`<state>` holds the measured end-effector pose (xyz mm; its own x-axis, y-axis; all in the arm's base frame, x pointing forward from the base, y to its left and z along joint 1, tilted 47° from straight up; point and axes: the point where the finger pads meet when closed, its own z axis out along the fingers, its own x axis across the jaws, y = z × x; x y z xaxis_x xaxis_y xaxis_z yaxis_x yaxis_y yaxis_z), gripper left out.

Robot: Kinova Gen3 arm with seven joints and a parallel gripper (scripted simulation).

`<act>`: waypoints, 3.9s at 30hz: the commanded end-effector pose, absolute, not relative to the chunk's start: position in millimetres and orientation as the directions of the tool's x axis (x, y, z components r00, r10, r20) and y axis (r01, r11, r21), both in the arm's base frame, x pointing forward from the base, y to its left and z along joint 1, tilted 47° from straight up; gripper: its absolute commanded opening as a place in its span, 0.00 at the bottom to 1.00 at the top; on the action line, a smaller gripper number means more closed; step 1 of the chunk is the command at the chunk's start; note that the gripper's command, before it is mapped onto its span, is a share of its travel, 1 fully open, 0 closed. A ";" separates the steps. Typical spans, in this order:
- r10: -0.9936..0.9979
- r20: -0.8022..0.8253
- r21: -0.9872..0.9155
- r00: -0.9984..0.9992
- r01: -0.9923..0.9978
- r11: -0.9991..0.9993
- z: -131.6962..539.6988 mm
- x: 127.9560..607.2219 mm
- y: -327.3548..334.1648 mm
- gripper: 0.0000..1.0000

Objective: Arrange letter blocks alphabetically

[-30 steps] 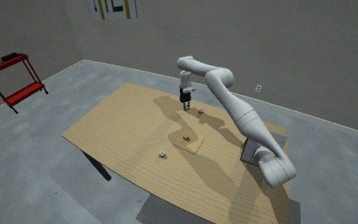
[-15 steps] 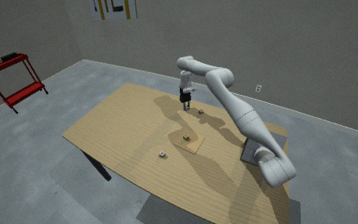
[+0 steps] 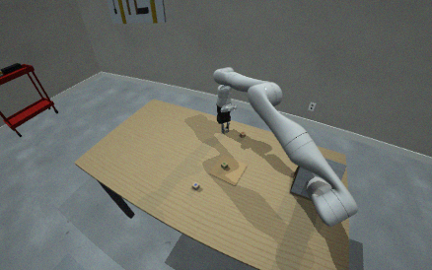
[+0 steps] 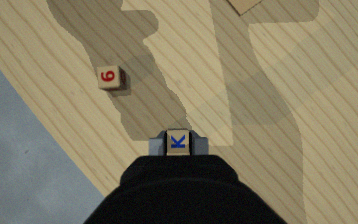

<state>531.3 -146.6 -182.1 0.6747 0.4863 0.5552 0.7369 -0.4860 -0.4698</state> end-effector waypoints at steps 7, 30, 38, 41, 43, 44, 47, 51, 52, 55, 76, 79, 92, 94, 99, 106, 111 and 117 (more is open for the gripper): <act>0.479 0.556 -0.471 0.679 0.732 -0.492 -157.1 533.4 -168.8 0.49; 0.480 0.555 -0.477 0.680 0.732 -0.487 -112.5 529.0 -214.9 0.49; 0.480 0.555 -0.477 0.680 0.732 -0.487 -112.1 529.0 -215.2 0.49; 0.480 0.555 -0.477 0.680 0.732 -0.487 -112.1 529.0 -215.2 0.49; 0.479 0.555 -0.476 0.680 0.732 -0.487 -112.1 528.8 -215.6 0.49; 0.479 0.555 -0.476 0.680 0.732 -0.487 -112.1 528.8 -215.8 0.49; 0.481 0.559 -0.473 0.676 0.736 -0.485 -111.9 528.4 -216.3 0.49; 0.492 0.575 -0.455 0.654 0.755 -0.473 -110.3 528.6 -217.0 0.49; 0.494 0.579 -0.445 0.648 0.759 -0.474 -109.9 530.7 -218.0 0.49; 0.503 0.595 -0.429 0.626 0.778 -0.459 -108.0 530.7 -216.8 0.49; 0.604 0.765 -0.124 0.222 0.972 -0.200 -69.4 524.1 -188.9 0.49; 0.617 0.782 -0.021 0.091 0.993 -0.119 -56.4 521.0 -179.0 0.49; 0.599 0.718 0.328 -0.355 0.931 0.159 -9.4 504.5 -141.4 0.49; 0.597 0.715 0.334 -0.363 0.928 0.165 -8.5 504.1 -140.6 0.49; 0.550 0.624 0.478 -0.555 0.828 0.293 13.6 492.4 -121.3 0.49; 0.460 0.480 0.614 -0.747 0.661 0.432 38.5 472.9 -94.5 0.49; 0.408 0.403 0.662 -0.819 0.569 0.489 47.5 465.1 -85.1 0.49; 0.276 0.223 0.726 -0.935 0.349 0.593 68.3 442.5 -61.1 0.49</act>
<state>452.1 -61.9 58.5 -0.8992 0.3101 0.3086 0.4349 0.5569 0.7077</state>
